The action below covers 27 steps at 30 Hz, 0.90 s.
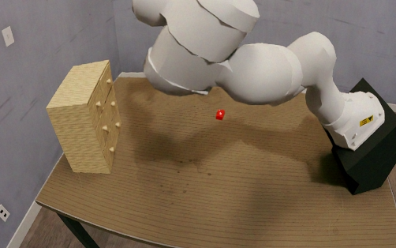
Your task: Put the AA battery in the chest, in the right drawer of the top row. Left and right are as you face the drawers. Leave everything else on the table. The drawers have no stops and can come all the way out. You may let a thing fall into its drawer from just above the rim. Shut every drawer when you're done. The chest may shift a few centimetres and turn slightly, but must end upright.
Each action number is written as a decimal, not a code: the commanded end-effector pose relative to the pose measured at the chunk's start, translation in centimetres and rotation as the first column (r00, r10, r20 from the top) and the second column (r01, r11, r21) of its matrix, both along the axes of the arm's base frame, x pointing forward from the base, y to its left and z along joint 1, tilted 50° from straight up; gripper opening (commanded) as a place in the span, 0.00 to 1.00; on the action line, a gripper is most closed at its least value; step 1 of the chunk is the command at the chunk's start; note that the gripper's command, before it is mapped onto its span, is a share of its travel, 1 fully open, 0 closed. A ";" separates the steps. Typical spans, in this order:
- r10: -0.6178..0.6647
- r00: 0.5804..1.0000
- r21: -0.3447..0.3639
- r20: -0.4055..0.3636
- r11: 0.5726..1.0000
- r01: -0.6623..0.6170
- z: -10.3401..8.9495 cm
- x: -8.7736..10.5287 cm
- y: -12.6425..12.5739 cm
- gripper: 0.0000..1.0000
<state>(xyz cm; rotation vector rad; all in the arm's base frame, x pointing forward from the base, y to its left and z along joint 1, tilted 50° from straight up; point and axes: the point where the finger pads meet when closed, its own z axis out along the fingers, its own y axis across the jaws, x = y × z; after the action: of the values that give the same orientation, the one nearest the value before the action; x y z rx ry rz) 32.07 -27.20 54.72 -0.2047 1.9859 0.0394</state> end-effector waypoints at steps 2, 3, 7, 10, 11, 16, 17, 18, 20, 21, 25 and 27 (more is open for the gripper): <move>-0.007 0.991 0.076 -0.130 0.997 0.017 -0.9 -1.2 0.5 0.10; -0.007 0.989 0.073 -0.148 0.997 0.018 -0.9 -1.4 0.5 0.10; -0.007 0.978 0.063 -0.209 0.998 0.020 -0.9 -2.1 0.3 0.10; -0.007 0.970 0.057 -0.242 0.998 0.021 -1.0 -2.5 0.3 0.10; -0.007 0.970 0.057 -0.242 0.998 0.021 -1.0 -2.5 0.3 0.10; -0.007 0.963 0.052 -0.270 0.998 0.022 -1.0 -2.8 0.2 0.10; -0.007 0.962 0.051 -0.274 0.998 0.022 -1.0 -2.9 0.2 0.10; -0.007 0.961 0.050 -0.278 0.998 0.022 -1.0 -2.9 0.2 0.10; -0.007 0.959 0.049 -0.283 0.999 0.022 -1.0 -3.0 0.2 0.10; -0.007 0.959 0.049 -0.284 0.999 0.022 -1.0 -3.0 0.2 0.10; -0.007 0.958 0.049 -0.286 0.999 0.022 -1.0 -3.0 0.2 0.10; -0.007 0.958 0.049 -0.286 0.999 0.022 -1.0 -3.0 0.2 0.10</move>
<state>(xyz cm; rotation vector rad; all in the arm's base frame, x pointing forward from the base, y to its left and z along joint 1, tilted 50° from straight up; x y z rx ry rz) 29.13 -27.09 53.84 -0.1738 2.2643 0.1006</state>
